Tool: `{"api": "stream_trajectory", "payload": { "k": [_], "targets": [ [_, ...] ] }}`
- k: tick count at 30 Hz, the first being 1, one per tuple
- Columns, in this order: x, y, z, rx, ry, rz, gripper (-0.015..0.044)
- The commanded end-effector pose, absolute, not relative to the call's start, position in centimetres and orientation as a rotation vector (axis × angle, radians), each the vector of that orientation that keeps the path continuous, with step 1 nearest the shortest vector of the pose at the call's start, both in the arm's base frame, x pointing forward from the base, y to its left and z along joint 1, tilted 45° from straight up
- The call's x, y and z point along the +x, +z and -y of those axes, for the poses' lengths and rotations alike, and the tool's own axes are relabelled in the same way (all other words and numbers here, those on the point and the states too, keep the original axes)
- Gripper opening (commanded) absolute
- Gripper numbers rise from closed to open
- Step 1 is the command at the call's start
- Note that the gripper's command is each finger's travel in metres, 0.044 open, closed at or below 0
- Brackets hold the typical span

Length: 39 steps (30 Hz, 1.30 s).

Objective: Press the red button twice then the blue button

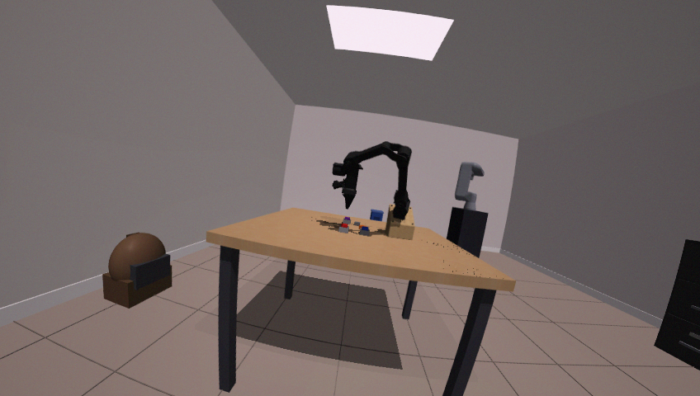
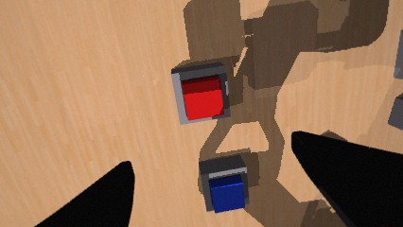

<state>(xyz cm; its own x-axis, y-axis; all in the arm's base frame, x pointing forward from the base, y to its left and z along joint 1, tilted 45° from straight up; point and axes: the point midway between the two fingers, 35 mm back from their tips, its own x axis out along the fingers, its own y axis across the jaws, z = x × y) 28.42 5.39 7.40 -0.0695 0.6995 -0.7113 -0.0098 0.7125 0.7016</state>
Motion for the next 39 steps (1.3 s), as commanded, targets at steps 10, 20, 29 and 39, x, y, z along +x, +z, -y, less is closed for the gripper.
{"api": "stream_trajectory", "payload": {
  "k": [10,20,29,39],
  "targets": [
    [28.2,2.8,-9.2,0.584,0.642,-1.543,0.0138],
    [28.2,2.8,-9.2,0.584,0.642,-1.543,0.0020],
    [28.2,2.5,-9.4,0.584,0.642,-1.543,0.0020],
    [28.1,1.4,-10.6,0.584,0.642,-1.543,0.0020]
  ]
}}
